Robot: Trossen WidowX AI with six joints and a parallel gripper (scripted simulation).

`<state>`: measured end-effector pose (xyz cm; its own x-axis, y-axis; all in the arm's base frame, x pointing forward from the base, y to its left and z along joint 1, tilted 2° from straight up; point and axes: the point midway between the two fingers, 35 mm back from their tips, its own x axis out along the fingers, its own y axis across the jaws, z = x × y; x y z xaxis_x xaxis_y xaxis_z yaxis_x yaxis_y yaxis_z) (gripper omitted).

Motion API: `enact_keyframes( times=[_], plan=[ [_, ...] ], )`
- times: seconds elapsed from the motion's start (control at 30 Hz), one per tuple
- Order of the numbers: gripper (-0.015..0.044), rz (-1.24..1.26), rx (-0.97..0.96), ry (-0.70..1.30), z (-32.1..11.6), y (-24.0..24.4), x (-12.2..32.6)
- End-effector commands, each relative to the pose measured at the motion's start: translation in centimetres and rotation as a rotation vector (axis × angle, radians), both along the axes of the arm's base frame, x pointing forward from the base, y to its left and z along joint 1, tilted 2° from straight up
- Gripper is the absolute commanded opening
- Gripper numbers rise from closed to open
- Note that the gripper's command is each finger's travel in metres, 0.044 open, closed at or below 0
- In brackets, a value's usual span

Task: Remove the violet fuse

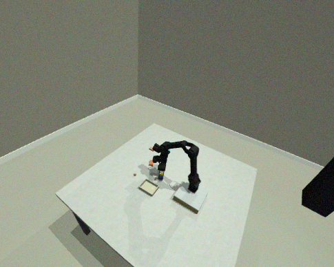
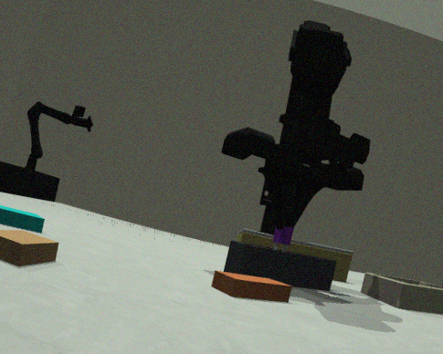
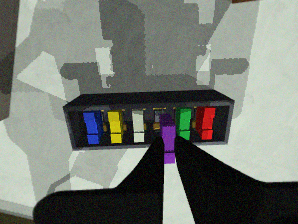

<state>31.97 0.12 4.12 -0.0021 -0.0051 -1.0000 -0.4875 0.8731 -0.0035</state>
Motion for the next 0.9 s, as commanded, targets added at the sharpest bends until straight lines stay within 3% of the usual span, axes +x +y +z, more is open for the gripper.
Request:
enact_keyframes(
  times=[0.0,0.87],
  plan=[
    [0.0,0.004,0.005,0.001,0.2,0.1,0.0],
    [0.0,0.004,0.006,0.001,3.0,0.1,0.0]
  ],
)
